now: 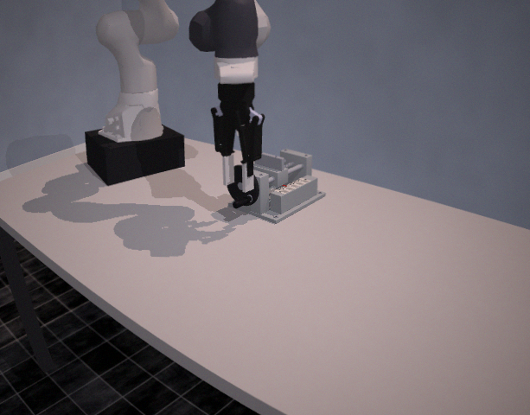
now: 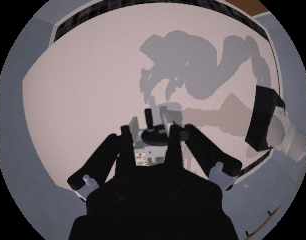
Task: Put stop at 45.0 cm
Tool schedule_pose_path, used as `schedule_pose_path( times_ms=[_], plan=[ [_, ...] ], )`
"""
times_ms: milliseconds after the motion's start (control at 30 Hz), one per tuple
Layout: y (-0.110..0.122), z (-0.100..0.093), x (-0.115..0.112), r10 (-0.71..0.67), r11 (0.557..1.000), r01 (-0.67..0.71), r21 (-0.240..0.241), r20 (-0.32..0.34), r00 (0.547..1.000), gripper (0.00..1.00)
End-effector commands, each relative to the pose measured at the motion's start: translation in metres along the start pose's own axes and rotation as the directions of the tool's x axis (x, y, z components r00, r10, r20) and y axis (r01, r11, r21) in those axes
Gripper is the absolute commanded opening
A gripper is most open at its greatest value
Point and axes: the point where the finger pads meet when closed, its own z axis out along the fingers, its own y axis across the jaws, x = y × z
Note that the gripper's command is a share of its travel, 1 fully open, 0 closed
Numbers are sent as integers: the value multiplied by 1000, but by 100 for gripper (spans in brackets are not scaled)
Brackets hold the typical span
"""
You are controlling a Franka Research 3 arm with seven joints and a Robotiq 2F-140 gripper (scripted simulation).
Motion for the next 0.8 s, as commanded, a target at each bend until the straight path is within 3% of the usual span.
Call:
schedule_pose_path(
  times_ms=[0, 467, 767],
  plan=[
    [-4, 11, 0, -8, 1000, 8, 12, -1, 1000, 33],
    [-5, 47, 0, -8, 1000, 8, 12, -1, 1000, 33],
    [-5, 52, 0, -8, 1000, 8, 12, -1, 1000, 33]
  ],
)
